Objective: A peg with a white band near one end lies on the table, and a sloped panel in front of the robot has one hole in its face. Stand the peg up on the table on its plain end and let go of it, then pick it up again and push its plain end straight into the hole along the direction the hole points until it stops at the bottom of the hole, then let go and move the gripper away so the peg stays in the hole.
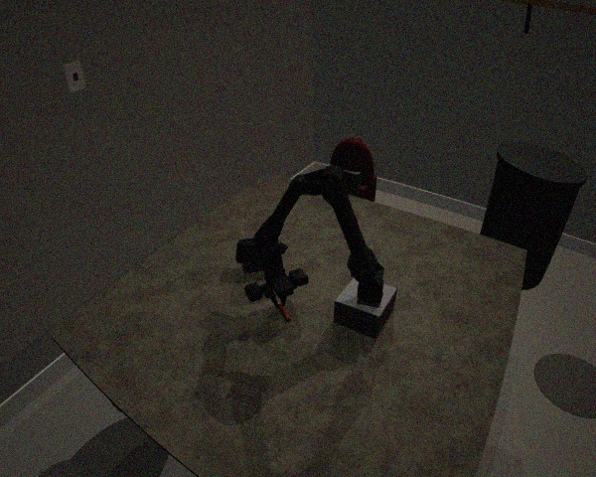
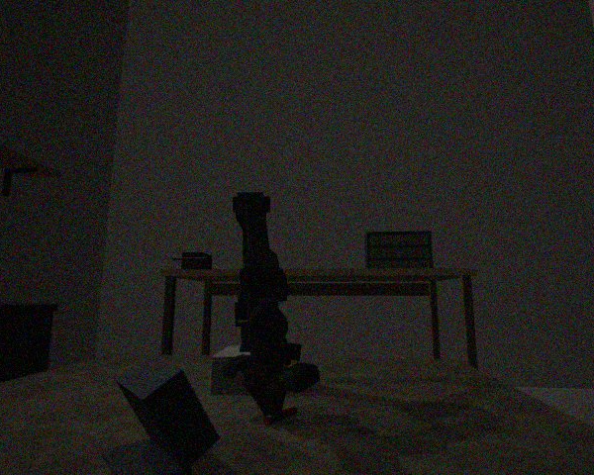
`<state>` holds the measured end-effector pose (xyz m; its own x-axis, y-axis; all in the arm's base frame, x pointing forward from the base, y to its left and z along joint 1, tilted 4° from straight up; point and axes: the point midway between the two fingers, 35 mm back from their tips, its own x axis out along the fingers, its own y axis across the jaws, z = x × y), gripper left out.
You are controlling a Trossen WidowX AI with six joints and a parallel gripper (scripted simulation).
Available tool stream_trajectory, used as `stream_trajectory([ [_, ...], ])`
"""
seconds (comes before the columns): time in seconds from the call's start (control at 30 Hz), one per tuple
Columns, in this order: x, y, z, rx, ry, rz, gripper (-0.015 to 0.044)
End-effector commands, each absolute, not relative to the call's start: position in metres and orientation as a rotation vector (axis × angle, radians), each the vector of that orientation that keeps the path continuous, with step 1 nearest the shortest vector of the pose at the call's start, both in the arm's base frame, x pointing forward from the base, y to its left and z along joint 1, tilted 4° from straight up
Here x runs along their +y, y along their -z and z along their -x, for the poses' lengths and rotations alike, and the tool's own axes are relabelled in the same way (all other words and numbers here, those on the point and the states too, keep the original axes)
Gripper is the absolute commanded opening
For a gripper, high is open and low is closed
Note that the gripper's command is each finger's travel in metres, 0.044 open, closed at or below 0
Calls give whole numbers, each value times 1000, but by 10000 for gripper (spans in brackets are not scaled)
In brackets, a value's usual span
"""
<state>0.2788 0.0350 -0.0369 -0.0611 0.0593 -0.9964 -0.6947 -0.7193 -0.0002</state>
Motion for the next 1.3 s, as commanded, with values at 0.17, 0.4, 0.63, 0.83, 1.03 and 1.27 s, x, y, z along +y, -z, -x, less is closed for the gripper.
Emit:
stream_trajectory([
  [0.17, 35, 37, -279, 678, -1836, 1687, 49],
  [0.4, 37, 33, -277, 705, -1791, 1745, 49],
  [0.63, 39, 30, -275, 729, -1745, 1805, 49],
  [0.83, 41, 27, -273, 750, -1704, 1856, 49],
  [1.03, 43, 24, -271, 770, -1662, 1907, 49],
  [1.27, 46, 21, -268, 794, -1611, 1964, 49],
])
